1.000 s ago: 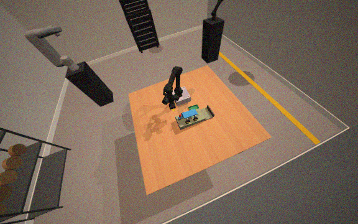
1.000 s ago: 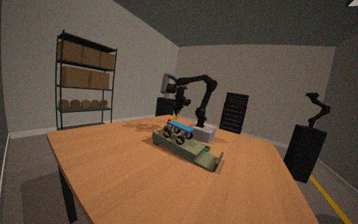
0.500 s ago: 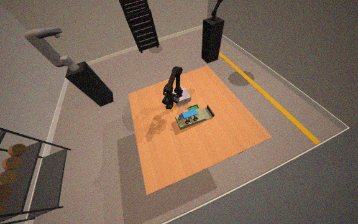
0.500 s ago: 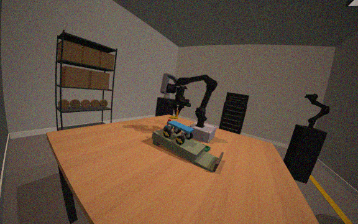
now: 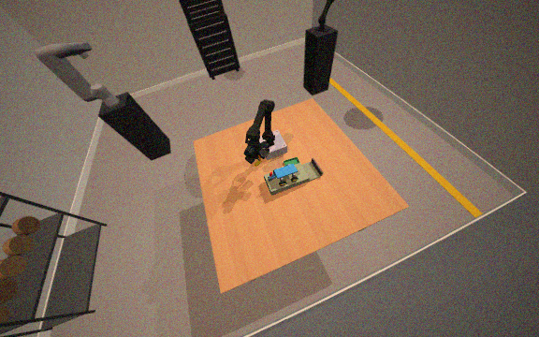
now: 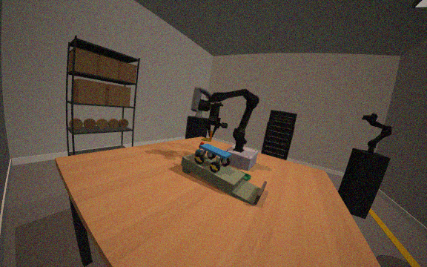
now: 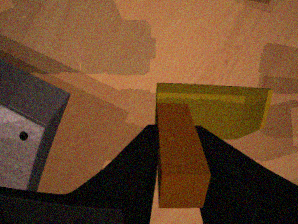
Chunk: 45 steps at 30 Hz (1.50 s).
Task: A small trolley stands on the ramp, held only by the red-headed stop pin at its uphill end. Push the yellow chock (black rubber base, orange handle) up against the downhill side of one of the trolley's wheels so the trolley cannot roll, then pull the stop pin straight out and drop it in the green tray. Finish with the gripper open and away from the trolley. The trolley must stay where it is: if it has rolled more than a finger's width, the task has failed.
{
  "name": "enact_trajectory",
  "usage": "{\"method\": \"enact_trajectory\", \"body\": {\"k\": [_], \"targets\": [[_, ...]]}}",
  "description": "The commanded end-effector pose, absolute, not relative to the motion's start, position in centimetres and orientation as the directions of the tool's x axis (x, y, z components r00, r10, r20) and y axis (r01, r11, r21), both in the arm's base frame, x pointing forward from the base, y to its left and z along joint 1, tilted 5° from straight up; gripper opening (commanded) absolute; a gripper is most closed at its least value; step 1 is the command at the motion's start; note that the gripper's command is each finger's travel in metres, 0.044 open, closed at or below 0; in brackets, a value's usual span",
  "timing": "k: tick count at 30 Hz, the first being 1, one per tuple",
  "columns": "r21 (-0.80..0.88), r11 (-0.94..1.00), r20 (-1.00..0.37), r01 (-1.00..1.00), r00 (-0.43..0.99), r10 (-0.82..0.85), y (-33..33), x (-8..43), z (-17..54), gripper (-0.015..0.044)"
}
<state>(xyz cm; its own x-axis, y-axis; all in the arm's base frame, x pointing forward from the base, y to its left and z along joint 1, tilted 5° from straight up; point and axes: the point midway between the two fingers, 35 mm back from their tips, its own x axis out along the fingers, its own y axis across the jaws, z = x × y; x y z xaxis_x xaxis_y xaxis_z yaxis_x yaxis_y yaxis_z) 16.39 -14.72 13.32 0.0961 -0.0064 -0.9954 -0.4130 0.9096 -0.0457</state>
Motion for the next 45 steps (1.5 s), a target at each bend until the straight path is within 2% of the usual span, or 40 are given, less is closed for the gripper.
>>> {"method": "enact_trajectory", "body": {"k": [1,10,18,45], "targets": [[-0.032,0.953,-0.995,-0.300,0.095,-0.004,-14.7,16.4,13.3,0.0000],[-0.005,1.000,-0.995,-0.025,0.095,-0.002,-14.7,16.4,13.3,0.0000],[-0.003,1.000,-0.995,-0.010,0.096,-0.002,-14.3,16.5,13.3,0.0000],[0.010,1.000,-0.995,0.030,0.100,0.007,-5.8,19.7,13.3,0.0000]]}}
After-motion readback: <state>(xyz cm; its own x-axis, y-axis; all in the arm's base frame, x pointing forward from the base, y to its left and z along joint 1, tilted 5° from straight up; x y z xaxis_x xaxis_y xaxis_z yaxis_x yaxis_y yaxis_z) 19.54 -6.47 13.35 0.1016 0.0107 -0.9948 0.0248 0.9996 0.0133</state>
